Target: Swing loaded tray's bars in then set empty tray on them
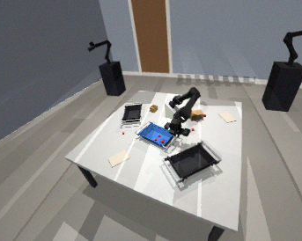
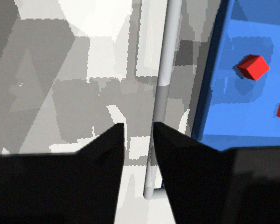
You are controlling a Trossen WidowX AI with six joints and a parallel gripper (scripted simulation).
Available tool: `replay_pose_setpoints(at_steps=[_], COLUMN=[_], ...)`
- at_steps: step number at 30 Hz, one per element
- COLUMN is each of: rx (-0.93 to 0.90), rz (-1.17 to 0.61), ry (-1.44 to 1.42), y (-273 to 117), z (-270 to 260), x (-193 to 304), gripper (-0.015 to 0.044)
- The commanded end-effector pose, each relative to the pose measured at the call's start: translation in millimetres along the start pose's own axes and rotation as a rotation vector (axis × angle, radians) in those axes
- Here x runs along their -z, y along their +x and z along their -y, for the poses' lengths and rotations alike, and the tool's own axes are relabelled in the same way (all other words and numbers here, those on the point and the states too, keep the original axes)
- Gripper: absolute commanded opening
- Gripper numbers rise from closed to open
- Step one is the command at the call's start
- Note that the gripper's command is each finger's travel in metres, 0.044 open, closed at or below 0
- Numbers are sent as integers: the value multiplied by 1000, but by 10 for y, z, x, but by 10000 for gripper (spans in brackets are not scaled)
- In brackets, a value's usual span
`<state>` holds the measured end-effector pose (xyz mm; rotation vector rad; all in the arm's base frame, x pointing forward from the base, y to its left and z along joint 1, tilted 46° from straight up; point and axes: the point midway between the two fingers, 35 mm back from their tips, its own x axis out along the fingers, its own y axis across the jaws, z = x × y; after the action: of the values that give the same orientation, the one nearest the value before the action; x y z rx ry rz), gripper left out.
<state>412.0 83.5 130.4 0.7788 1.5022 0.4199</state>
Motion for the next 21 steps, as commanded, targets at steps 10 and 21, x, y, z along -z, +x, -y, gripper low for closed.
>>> replay_pose_setpoints(at_steps=[10, 21], rx=[-37, -39], rz=[0, 0], ry=[91, 91], y=[-11, 472], z=[215, 193], x=[-139, -141], gripper=[85, 85])
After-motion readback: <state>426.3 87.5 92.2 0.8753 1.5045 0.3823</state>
